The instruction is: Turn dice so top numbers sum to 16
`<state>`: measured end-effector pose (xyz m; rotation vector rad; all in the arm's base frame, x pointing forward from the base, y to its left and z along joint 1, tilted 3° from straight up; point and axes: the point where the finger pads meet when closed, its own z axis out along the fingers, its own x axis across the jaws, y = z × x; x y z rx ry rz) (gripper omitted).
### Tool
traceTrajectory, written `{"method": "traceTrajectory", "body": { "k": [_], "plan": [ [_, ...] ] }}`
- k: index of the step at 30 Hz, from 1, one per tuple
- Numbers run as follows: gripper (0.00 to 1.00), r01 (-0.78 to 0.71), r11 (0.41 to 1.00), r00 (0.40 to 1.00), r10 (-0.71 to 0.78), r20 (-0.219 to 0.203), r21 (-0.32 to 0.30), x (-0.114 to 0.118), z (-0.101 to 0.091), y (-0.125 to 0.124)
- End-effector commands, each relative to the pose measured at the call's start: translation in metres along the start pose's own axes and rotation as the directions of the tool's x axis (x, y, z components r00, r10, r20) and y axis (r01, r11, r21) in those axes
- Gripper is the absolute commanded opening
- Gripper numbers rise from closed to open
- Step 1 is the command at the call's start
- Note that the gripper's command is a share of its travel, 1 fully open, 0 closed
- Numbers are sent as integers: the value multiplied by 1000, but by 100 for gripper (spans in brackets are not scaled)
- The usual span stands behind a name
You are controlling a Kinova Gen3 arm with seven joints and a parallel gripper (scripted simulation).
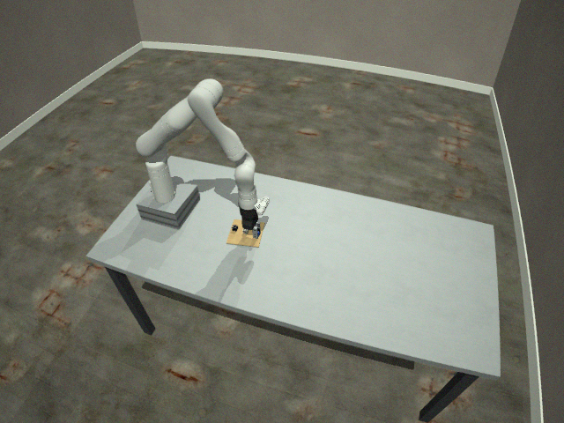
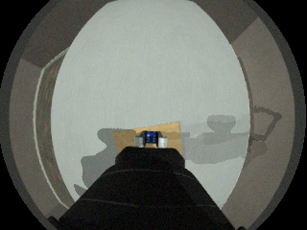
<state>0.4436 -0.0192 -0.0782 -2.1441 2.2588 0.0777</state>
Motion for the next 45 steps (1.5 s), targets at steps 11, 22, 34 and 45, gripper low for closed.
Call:
{"method": "traceTrajectory", "body": {
  "k": [11, 22, 34, 45],
  "plan": [
    [40, 0, 1000, 1000, 0, 0, 2, 0, -1, -1],
    [58, 0, 1000, 1000, 0, 0, 2, 0, -1, -1],
    [70, 0, 1000, 1000, 0, 0, 2, 0, -1, -1],
    [70, 0, 1000, 1000, 0, 0, 2, 0, -9, -1]
  ]
}}
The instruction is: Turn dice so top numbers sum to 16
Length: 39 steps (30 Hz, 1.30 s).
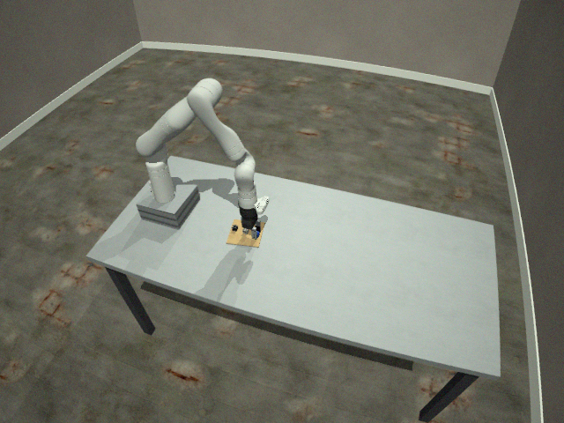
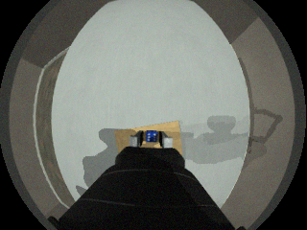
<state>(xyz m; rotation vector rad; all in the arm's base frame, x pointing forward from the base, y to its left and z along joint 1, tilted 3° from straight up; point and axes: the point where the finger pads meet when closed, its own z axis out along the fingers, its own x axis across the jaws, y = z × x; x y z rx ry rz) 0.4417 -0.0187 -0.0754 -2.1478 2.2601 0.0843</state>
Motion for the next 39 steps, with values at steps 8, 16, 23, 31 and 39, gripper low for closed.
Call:
{"method": "traceTrajectory", "body": {
  "k": [8, 16, 23, 31, 39],
  "plan": [
    [70, -1, 1000, 1000, 1, 0, 7, 1, -44, -2],
    [70, -1, 1000, 1000, 1, 0, 7, 1, -74, -2],
    [70, -1, 1000, 1000, 1, 0, 7, 1, -88, -2],
    [100, -1, 1000, 1000, 1, 0, 7, 1, -88, -2],
    [100, -1, 1000, 1000, 1, 0, 7, 1, -88, -2]
  ]
}}
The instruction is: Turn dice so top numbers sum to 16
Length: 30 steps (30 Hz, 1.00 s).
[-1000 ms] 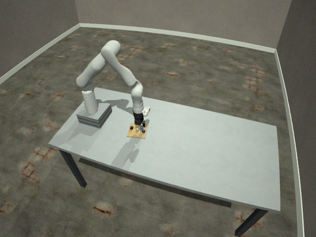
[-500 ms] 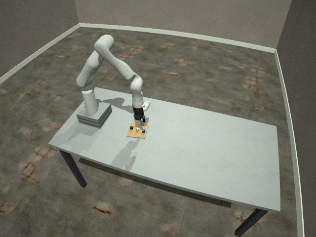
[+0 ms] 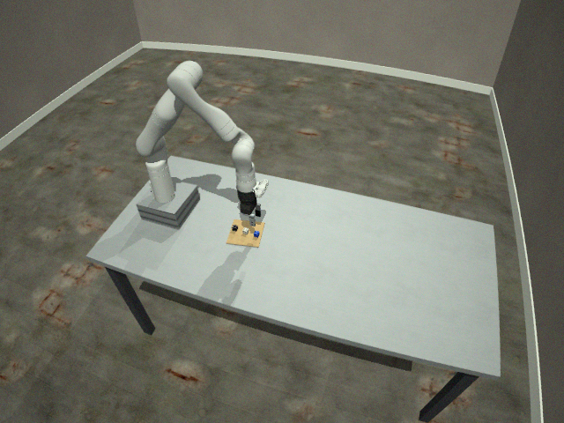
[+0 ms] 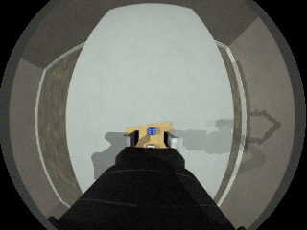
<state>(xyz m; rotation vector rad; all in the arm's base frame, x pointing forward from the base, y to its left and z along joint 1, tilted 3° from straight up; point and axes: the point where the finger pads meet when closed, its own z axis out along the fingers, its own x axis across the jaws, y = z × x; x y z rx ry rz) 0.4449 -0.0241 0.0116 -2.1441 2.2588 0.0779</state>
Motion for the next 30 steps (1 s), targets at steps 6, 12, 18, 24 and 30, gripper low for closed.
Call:
{"method": "traceTrajectory", "body": {
  "k": [6, 12, 18, 24, 30],
  "plan": [
    [100, 0, 1000, 1000, 0, 0, 2, 0, -1, -1],
    [100, 0, 1000, 1000, 0, 0, 2, 0, -2, -1],
    [100, 0, 1000, 1000, 0, 0, 2, 0, -19, -1],
    [100, 0, 1000, 1000, 0, 0, 2, 0, -39, -1],
    [100, 0, 1000, 1000, 0, 0, 2, 0, -69, -1]
  ]
}}
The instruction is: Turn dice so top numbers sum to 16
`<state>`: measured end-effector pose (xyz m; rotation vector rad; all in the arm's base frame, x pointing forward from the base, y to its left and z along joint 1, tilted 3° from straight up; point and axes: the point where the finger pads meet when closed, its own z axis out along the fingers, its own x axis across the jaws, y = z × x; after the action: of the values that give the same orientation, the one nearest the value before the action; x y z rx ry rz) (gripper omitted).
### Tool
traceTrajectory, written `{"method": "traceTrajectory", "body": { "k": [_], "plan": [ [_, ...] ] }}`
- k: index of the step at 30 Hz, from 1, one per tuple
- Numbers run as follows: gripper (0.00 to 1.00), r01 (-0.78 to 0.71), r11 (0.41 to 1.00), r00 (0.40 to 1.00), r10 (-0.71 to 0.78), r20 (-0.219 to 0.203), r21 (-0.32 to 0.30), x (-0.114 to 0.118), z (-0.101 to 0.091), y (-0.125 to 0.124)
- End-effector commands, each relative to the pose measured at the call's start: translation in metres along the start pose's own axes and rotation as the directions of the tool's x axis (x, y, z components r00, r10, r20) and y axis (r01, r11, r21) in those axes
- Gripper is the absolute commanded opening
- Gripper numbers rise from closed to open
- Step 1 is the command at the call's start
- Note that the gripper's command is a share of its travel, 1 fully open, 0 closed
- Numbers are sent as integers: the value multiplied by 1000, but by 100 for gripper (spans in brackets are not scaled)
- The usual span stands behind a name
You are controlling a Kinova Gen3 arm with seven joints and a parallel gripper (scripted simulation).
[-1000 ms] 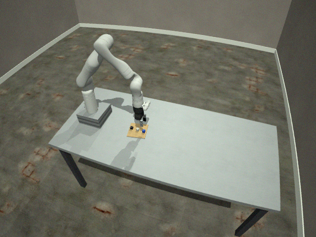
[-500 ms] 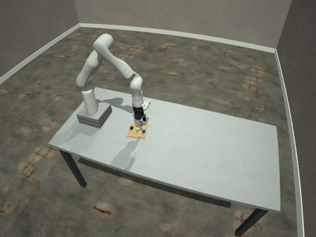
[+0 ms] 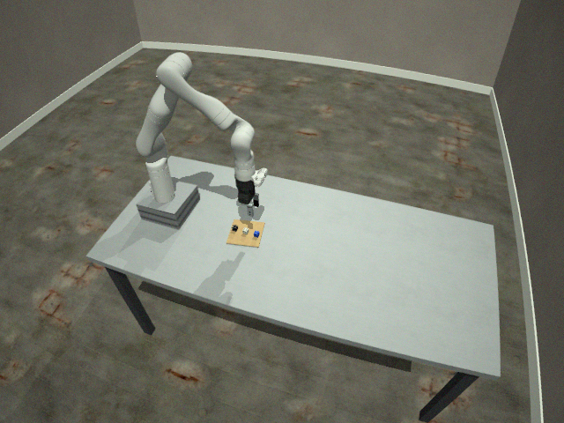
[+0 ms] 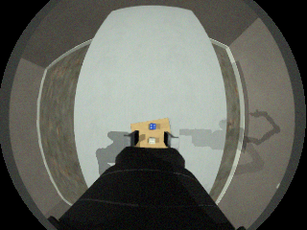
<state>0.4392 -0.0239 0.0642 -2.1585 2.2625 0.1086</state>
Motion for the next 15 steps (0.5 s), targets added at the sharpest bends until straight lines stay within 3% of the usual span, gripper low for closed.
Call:
{"method": "traceTrajectory", "body": {
  "k": [1, 6, 15],
  "plan": [
    [100, -4, 1000, 1000, 5, -4, 25, 3, -21, -7],
    [100, -4, 1000, 1000, 5, -4, 25, 3, -33, -6],
    [100, -4, 1000, 1000, 5, -4, 25, 3, -34, -6]
  ]
}}
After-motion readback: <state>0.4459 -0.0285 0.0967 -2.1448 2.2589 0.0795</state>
